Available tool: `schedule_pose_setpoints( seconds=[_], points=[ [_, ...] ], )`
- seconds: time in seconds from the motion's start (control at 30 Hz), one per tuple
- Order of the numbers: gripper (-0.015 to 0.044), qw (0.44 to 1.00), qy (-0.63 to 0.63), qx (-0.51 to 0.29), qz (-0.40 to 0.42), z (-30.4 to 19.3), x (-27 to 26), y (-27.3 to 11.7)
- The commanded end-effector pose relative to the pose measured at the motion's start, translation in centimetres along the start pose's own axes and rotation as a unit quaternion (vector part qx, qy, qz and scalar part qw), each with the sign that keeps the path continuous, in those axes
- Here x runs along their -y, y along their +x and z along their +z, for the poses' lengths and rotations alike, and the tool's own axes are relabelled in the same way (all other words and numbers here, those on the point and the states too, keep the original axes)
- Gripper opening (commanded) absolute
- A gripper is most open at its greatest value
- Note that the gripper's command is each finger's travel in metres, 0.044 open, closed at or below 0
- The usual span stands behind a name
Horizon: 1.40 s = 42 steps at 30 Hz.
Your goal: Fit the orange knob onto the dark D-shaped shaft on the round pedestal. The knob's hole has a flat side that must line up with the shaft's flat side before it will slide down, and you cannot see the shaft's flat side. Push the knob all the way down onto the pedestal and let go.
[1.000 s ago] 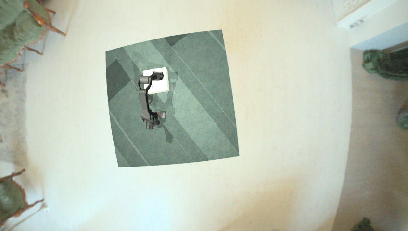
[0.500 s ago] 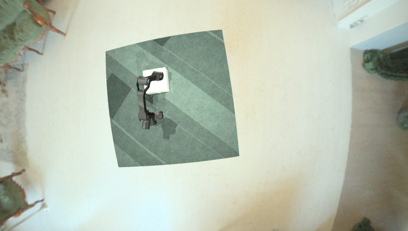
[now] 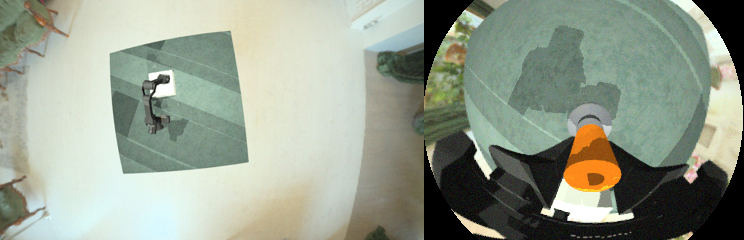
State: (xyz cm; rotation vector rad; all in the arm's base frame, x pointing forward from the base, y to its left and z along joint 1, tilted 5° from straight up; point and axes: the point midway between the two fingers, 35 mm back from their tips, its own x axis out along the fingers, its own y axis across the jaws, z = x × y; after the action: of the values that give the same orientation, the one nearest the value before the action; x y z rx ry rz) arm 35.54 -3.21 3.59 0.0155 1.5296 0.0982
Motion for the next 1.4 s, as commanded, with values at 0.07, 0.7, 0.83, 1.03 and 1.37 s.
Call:
schedule_pose_setpoints(
  seconds=[0.07,0.7,0.83,1.03,1.37],
  points=[
    [0.0,1.0,0.001,0.003,0.002,0.37,-0.15,-0.13],
    [0.0,1.0,0.001,0.003,0.002,0.1,-0.08,0.04],
    [0.0,1.0,0.001,0.003,0.002,-0.11,-0.06,-0.26],
    [0.0,0.996,-0.084,0.003,0.002,-0.08,-0.08,-0.36],
    [0.0,0.995,-0.104,0.003,0.002,0.19,-0.06,-0.01]
  ],
)
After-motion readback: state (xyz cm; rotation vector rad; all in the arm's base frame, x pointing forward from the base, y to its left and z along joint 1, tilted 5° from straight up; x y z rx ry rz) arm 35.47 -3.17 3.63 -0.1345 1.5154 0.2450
